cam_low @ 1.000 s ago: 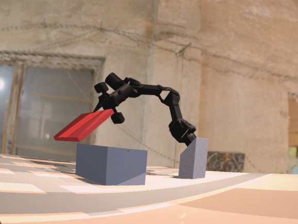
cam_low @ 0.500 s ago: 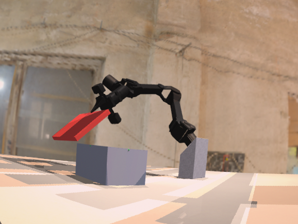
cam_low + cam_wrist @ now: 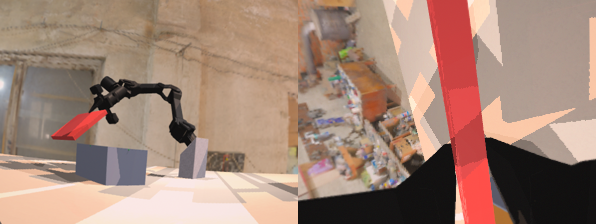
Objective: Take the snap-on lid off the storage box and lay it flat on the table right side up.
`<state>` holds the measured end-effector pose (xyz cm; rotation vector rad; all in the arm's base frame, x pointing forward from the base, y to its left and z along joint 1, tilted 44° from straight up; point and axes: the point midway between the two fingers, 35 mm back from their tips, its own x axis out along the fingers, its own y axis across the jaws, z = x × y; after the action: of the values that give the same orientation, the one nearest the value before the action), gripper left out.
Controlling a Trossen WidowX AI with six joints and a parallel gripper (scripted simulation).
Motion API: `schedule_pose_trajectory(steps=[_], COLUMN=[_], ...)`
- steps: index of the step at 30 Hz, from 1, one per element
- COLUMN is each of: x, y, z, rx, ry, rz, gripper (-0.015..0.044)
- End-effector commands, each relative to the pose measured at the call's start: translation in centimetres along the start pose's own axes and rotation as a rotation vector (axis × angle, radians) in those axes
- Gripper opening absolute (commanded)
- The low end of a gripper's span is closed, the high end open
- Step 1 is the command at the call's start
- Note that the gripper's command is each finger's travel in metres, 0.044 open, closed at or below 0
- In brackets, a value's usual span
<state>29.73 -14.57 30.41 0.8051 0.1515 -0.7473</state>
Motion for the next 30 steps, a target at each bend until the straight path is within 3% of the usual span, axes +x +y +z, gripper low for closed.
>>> schedule_pose_trajectory(steps=[1,30], x=[0.0,1.7], y=[0.2,-2.0], z=[0.0,-0.3], rx=[-0.003,-0.004], ry=[0.004,0.003], rz=[0.014,0.015], gripper=[0.0,0.0])
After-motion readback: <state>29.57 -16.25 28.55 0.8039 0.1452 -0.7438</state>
